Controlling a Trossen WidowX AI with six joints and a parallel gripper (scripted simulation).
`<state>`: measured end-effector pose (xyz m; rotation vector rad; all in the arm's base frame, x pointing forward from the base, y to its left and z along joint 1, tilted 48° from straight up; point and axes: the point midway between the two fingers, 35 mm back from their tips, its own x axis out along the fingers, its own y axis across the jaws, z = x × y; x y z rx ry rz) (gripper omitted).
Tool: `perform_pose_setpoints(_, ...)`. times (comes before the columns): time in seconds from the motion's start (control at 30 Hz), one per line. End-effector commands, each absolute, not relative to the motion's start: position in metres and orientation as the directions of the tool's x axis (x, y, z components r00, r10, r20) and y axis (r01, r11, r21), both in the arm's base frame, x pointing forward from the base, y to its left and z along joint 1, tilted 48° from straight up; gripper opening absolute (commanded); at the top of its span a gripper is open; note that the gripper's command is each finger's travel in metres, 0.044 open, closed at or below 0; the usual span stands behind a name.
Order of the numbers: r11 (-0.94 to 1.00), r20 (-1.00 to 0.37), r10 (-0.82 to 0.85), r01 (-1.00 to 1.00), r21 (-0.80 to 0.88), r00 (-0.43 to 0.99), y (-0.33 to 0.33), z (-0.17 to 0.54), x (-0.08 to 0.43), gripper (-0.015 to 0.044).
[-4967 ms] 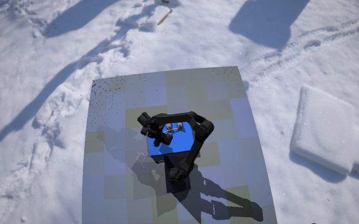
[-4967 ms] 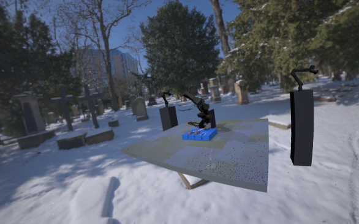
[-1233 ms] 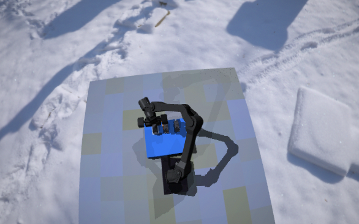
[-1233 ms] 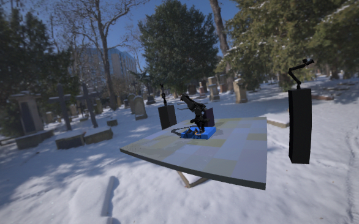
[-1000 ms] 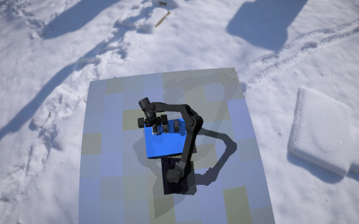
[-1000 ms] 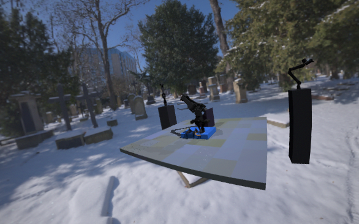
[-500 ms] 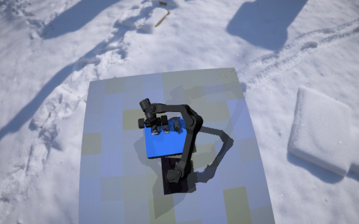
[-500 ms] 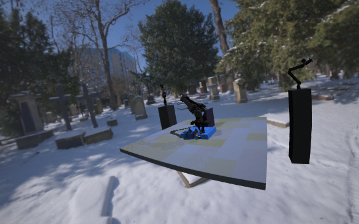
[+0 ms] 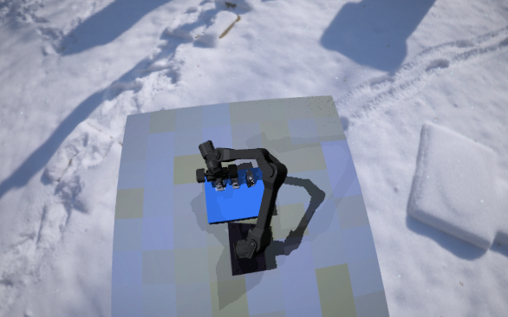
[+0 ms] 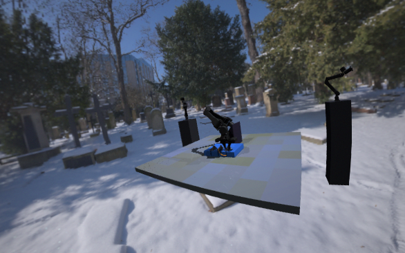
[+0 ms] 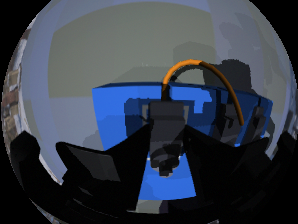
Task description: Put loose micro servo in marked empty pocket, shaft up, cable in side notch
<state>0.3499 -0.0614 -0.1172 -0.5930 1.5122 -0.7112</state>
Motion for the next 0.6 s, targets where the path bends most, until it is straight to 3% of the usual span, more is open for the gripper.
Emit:
perform_pose_setpoints(0.0, 0.670, -0.671, -0.739, 0.044, -0.741, -0.065, -0.061, -0.117, 0.350, 0.0053)
perform_pose_setpoints(0.17, 0.670, -0.671, -0.739, 0.044, -0.741, -0.065, -0.061, -0.117, 0.350, 0.0184)
perform_pose_setpoints(0.57, 0.671, -0.672, -0.737, 0.045, -0.740, -0.064, -0.033, -0.096, 0.346, 0.0187)
